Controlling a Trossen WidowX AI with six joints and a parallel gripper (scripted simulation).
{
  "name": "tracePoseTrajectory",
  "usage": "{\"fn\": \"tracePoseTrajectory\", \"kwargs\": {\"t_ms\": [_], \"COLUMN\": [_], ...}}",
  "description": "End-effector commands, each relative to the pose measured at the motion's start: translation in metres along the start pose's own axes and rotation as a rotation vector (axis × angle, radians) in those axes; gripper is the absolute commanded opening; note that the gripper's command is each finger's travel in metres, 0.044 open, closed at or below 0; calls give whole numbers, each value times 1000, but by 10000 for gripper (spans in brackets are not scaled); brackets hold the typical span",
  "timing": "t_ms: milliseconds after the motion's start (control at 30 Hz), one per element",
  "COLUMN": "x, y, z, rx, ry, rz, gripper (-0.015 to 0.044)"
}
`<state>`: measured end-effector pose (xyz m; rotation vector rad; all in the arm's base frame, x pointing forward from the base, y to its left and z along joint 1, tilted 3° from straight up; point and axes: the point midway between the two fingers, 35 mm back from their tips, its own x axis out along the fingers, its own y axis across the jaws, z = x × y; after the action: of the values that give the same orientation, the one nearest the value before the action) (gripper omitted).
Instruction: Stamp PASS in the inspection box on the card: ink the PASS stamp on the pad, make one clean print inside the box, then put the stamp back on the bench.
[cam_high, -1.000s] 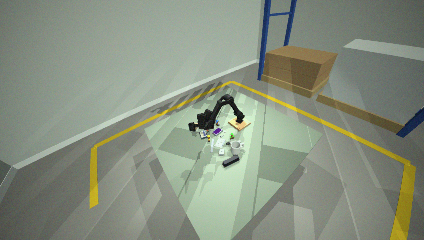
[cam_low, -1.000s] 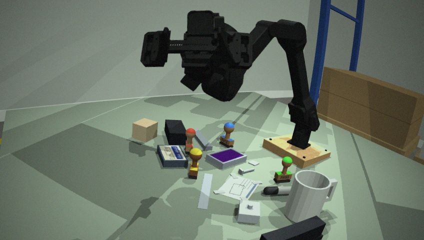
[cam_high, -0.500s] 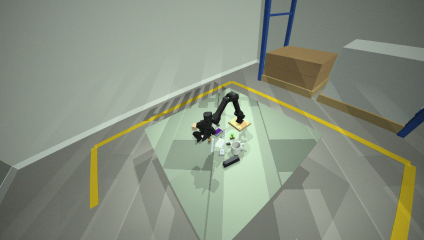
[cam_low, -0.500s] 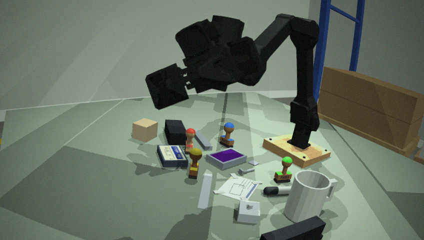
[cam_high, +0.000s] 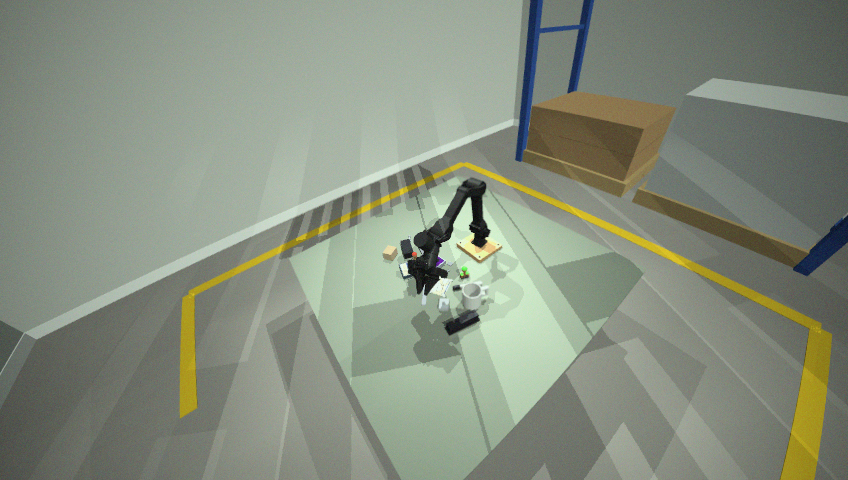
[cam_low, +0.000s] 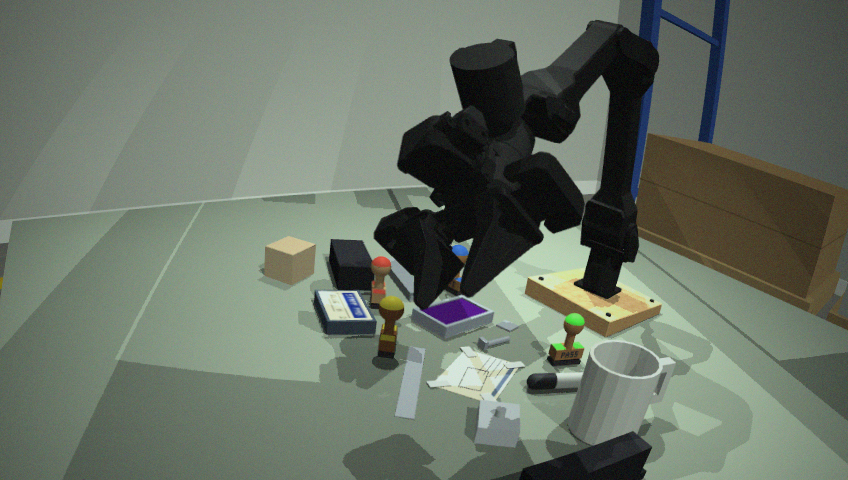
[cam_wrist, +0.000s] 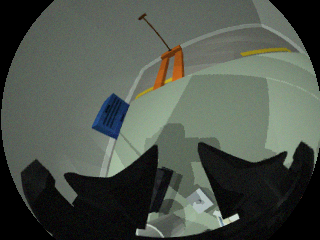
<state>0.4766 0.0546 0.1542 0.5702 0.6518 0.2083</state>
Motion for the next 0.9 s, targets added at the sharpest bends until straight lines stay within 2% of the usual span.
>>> {"fn": "tracePoseTrajectory", "kwargs": {"t_ms": [0, 267, 600, 867], "x": [-36, -82, -165, -167], "y": [-8, -16, -20, -20], "z": [-71, -127, -186, -188], "rx": [15, 1, -68, -70], "ry": [271, 511, 822, 829], "rz": [-211, -384, -605, -610], "gripper": [211, 211, 211, 211]}}
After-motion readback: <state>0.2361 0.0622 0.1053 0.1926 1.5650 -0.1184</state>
